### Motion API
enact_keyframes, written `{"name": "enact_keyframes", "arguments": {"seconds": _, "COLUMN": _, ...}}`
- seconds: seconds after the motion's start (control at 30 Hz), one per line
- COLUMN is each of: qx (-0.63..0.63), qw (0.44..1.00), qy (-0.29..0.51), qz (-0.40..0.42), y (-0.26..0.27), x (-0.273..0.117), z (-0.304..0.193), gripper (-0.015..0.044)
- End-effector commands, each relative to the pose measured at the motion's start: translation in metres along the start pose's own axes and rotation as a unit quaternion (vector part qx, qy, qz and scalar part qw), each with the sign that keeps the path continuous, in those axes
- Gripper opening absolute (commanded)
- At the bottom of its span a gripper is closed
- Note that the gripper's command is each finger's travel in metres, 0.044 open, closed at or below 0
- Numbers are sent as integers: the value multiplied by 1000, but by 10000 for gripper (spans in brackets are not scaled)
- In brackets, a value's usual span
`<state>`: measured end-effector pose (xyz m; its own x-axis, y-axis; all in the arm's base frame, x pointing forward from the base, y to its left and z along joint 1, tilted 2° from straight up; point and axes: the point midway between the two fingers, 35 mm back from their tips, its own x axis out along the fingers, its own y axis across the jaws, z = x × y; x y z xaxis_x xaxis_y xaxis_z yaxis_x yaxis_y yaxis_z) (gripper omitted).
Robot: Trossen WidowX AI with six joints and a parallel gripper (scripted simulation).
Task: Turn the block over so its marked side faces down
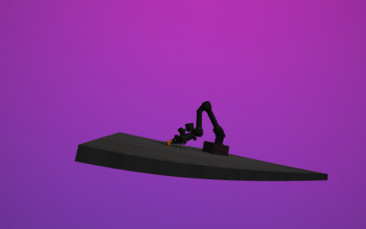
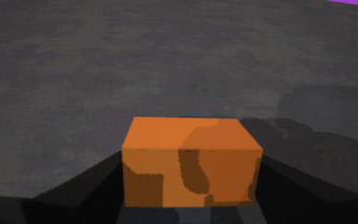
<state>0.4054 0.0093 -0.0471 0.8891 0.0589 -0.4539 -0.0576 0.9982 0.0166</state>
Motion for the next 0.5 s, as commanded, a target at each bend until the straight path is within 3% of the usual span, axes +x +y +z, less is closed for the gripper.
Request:
{"name": "enact_keyframes", "arguments": {"seconds": 0.0, "qx": 3, "qw": 1000, "qy": -17, "qz": 2, "y": 1, "x": -7, "z": -3, "gripper": 0}}
{"name": "enact_keyframes", "arguments": {"seconds": 0.47, "qx": 3, "qw": 1000, "qy": -27, "qz": 2, "y": 1, "x": -9, "z": 0, "gripper": 0}}
